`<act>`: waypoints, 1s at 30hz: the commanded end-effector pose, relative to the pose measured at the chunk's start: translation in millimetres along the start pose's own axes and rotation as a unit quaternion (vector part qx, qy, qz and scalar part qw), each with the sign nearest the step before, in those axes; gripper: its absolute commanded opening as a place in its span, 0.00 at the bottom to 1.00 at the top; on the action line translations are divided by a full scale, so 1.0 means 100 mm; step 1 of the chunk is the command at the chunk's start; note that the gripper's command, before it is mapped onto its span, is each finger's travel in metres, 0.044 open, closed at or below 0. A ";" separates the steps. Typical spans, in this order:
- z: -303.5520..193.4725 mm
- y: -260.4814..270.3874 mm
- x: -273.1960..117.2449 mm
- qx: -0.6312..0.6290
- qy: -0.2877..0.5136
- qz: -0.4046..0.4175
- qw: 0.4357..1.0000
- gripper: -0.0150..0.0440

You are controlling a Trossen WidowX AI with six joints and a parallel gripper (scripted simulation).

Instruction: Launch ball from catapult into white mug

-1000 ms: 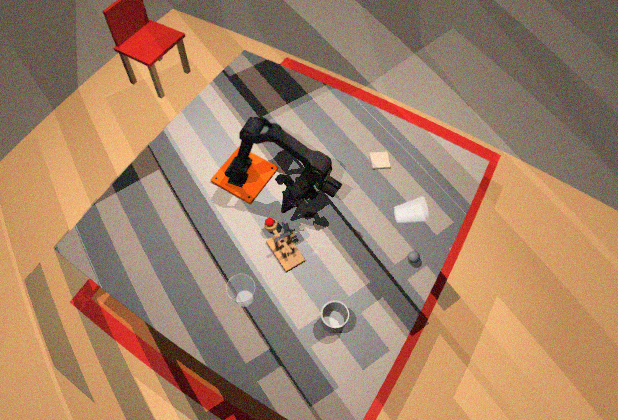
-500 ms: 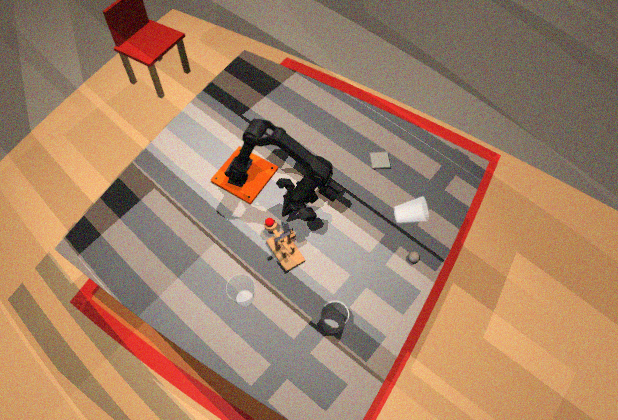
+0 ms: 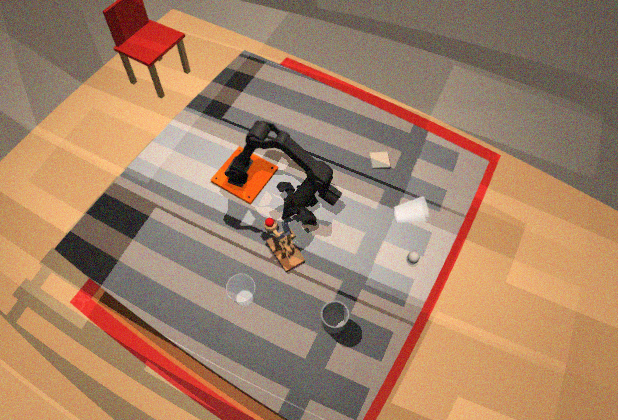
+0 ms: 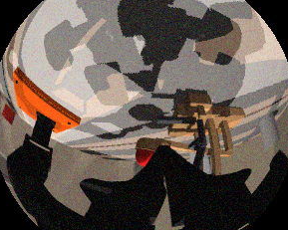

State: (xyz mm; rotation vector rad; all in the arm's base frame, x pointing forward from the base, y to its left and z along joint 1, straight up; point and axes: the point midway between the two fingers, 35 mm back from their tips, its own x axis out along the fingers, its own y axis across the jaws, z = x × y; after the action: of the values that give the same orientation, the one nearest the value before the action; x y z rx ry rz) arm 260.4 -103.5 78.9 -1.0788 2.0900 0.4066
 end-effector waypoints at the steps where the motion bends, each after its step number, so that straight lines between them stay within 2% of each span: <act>1: 0.04 0.02 0.06 -0.004 0.004 0.002 1.000 0.25; 25: 0.35 0.07 0.41 -0.010 0.010 0.008 1.000 0.25; 27: 0.32 0.04 0.29 -0.014 0.006 0.001 1.000 0.25; 30: 0.18 -0.01 -0.24 -0.036 -0.014 -0.030 0.999 0.25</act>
State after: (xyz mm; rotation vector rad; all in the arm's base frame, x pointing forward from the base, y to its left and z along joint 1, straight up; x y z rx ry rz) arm 260.4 -95.2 47.3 -1.1092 2.1171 0.4652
